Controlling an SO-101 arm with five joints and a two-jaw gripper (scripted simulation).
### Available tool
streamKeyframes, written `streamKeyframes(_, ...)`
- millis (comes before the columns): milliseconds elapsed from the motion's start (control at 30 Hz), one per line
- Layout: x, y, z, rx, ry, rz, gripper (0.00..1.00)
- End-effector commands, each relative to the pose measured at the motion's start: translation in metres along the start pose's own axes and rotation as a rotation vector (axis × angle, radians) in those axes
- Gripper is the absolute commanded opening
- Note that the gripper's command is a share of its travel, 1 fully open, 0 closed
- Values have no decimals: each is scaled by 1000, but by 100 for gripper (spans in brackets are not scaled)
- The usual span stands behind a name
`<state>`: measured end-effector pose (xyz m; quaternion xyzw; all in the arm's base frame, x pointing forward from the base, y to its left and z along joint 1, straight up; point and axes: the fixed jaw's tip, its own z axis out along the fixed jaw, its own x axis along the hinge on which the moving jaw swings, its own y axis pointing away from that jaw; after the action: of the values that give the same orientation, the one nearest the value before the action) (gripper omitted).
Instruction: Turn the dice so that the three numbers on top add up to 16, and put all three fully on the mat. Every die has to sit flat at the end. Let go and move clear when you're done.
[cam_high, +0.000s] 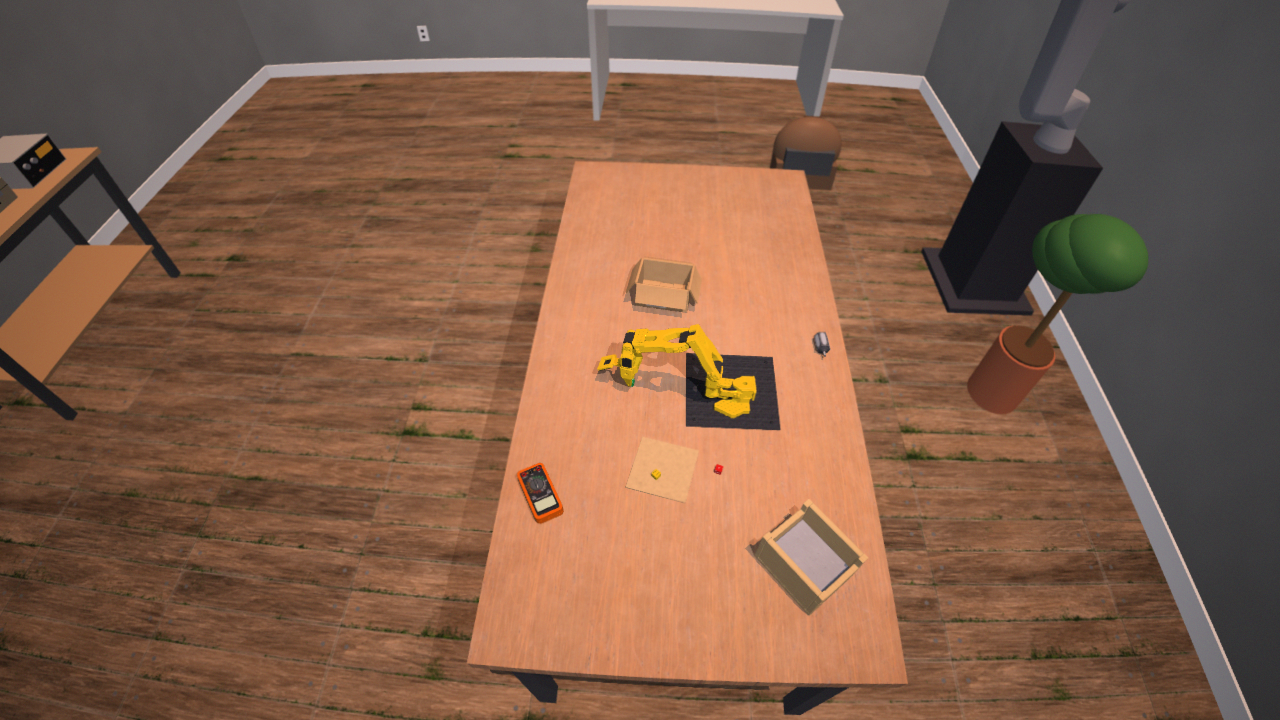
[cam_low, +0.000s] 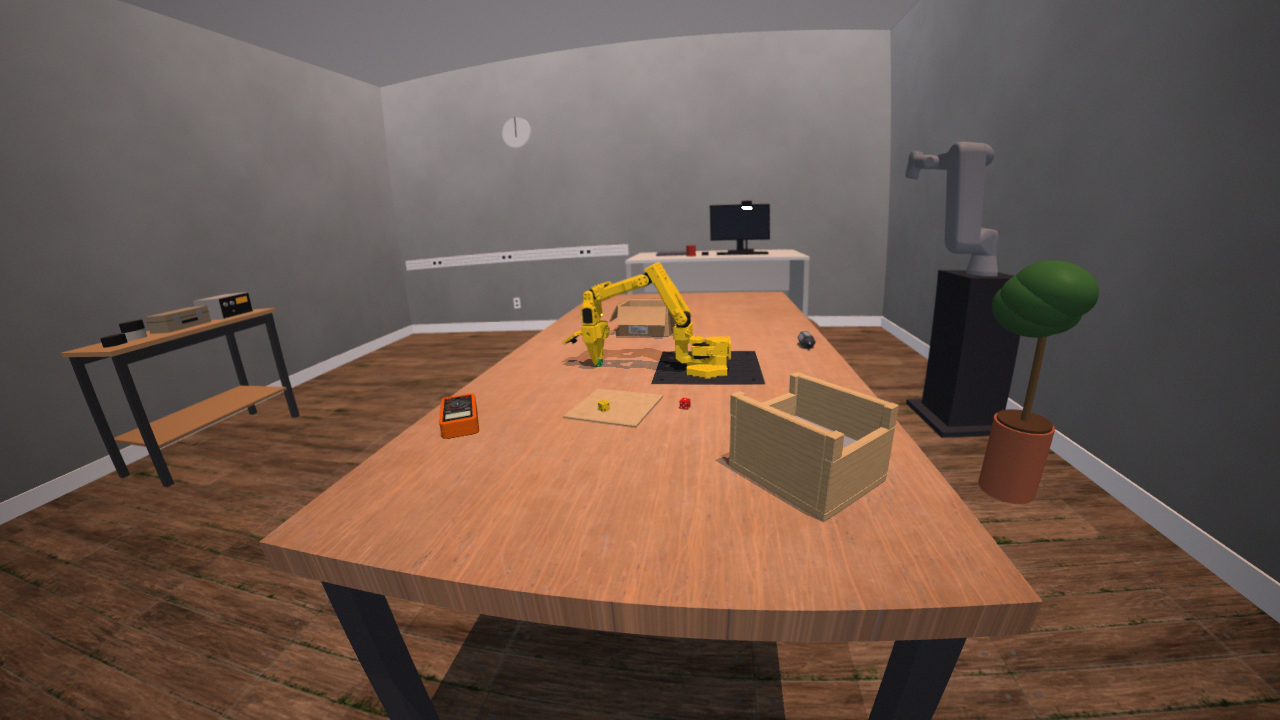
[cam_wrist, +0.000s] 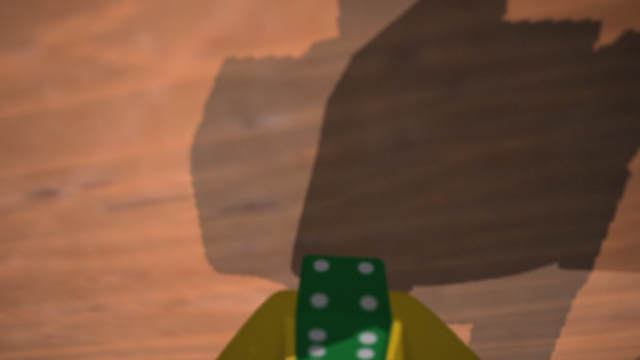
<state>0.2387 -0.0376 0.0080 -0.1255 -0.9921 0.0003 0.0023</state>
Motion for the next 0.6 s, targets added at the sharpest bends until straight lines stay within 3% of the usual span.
streamKeyframes(0, 4, -2, 6, 0, 25, 1, 2)
streamKeyframes(367, 4, -2, 5, 0, 25, 1, 0)
streamKeyframes(567, 3, -1, -2, 1, 25, 1, 0)
